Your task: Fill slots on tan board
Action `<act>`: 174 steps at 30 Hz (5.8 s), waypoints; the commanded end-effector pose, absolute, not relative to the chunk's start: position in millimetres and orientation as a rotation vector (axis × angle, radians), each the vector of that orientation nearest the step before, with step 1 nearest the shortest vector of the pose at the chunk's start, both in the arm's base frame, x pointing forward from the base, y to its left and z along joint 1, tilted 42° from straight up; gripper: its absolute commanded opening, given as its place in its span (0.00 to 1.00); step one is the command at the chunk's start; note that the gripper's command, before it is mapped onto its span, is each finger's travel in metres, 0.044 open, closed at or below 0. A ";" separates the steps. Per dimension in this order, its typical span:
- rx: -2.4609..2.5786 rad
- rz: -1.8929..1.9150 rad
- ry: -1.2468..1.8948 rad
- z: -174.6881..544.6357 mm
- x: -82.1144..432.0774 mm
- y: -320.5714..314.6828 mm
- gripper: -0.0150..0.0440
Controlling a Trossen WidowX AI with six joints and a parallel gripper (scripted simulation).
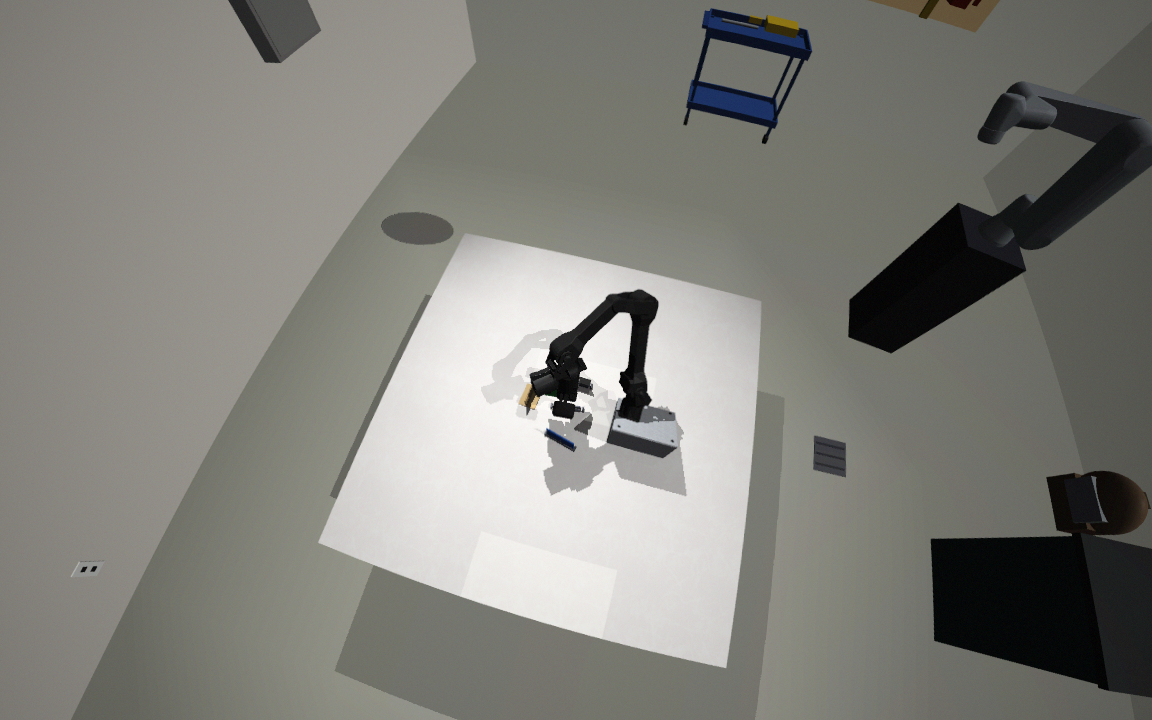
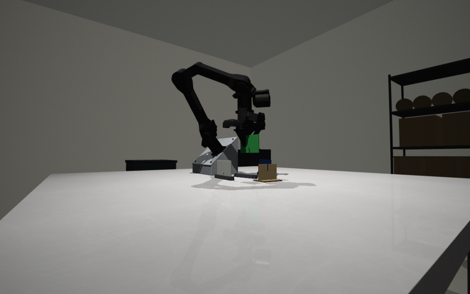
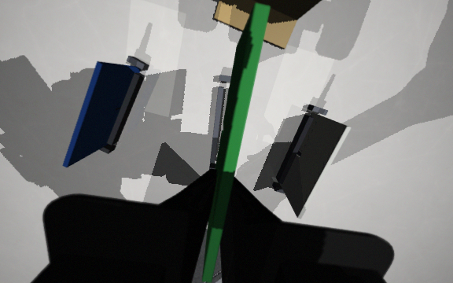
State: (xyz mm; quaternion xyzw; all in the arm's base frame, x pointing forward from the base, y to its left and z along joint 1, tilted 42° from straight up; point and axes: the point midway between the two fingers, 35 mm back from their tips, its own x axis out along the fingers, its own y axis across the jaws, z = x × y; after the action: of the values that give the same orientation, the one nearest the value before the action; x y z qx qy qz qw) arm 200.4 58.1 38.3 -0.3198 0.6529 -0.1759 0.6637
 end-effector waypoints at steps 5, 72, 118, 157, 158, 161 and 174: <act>-0.698 -0.424 1.463 39.1 222.2 63.5 0.25; -0.581 -0.534 1.410 19.6 311.8 49.5 0.25; -0.582 -0.534 1.409 4.0 313.8 35.5 0.25; -0.582 -0.535 1.409 -8.1 314.5 25.1 0.25; -0.582 -0.535 1.409 -8.1 314.4 25.1 0.25; -0.582 -0.535 1.409 -8.2 314.2 25.1 0.25; -0.575 -0.541 1.406 -8.6 313.2 25.6 0.25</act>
State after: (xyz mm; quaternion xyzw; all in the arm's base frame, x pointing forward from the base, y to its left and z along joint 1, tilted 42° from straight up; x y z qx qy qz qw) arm 316.2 27.4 -6.0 -0.2587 0.6271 -0.2384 0.6950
